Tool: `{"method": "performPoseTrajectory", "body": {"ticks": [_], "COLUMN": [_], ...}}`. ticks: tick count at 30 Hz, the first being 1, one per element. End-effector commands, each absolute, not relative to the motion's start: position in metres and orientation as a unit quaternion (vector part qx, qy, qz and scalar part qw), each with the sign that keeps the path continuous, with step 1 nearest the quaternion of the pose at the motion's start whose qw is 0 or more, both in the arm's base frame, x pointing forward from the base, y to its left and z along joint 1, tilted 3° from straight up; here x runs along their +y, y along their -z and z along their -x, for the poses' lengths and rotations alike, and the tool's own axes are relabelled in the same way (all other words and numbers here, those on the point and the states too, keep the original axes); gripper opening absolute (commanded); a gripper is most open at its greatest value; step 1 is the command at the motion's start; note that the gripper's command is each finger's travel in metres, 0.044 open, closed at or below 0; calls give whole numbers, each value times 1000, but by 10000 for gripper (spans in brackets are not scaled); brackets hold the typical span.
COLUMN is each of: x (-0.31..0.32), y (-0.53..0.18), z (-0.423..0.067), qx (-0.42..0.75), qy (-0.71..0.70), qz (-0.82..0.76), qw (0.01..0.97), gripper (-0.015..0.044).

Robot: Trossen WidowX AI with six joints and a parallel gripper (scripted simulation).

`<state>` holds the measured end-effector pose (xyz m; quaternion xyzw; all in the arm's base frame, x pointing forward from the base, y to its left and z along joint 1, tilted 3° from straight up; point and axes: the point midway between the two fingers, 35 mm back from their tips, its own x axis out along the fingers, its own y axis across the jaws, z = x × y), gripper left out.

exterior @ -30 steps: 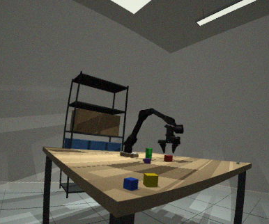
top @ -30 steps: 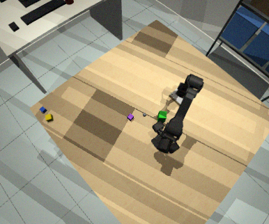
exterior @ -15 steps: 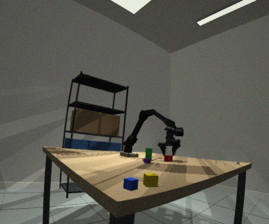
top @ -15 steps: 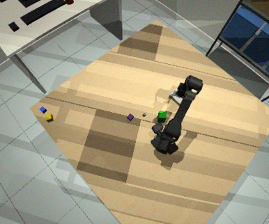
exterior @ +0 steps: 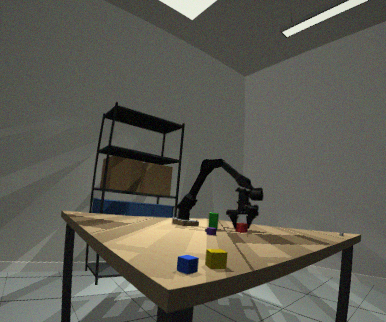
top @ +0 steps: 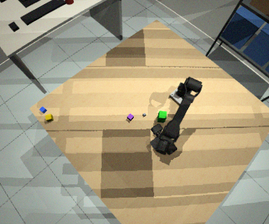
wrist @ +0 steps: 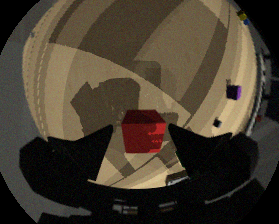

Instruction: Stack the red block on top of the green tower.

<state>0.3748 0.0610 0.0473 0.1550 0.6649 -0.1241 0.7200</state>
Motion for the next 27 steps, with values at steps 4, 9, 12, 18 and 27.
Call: {"method": "performPoseTrajectory", "body": {"ticks": [4,9,12,18,27], "x": [60,60,60,60,60], "y": [-38,-38,-38,-38,-38], "z": [-374,-374,-374,-374,-374], "qx": [665,665,665,665,667], "qy": [126,126,126,126,125], "qz": [-153,-153,-153,-153,-154], "qw": [720,720,720,720,719], "gripper": [440,440,440,440,230]}}
